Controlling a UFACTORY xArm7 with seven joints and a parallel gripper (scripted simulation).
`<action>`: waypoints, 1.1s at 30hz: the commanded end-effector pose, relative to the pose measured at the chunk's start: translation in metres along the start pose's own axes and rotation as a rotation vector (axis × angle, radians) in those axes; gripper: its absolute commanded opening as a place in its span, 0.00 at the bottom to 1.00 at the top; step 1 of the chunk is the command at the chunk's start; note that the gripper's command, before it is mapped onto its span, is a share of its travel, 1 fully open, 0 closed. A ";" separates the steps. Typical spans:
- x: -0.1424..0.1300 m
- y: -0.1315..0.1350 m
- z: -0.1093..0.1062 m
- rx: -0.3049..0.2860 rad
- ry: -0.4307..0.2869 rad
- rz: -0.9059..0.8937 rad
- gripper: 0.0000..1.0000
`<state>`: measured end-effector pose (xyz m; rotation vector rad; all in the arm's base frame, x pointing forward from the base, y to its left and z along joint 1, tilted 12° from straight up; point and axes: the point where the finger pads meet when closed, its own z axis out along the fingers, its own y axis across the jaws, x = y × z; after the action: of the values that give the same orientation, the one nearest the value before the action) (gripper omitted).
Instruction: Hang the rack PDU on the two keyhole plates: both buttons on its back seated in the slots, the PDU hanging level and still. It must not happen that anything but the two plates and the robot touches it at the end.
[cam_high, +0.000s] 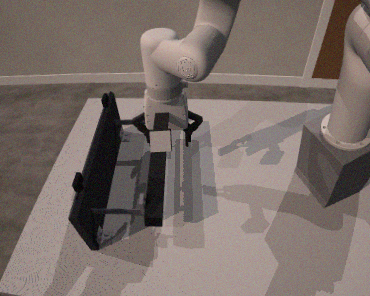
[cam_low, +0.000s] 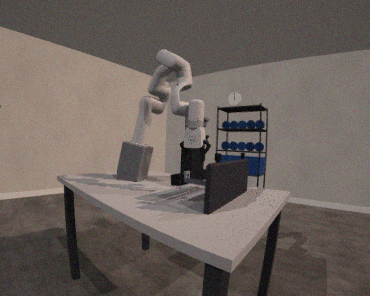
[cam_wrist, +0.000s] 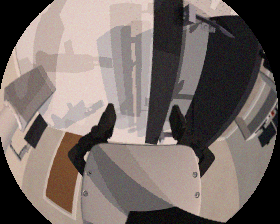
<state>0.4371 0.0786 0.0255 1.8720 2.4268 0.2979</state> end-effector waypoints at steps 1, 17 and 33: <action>0.000 -0.019 -0.002 -0.006 0.001 0.000 1.00; 0.000 -0.082 -0.001 -0.006 0.001 0.000 1.00; 0.000 -0.093 -0.001 -0.006 0.001 0.000 1.00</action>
<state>0.3481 0.0559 0.0084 1.8714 2.4261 0.3009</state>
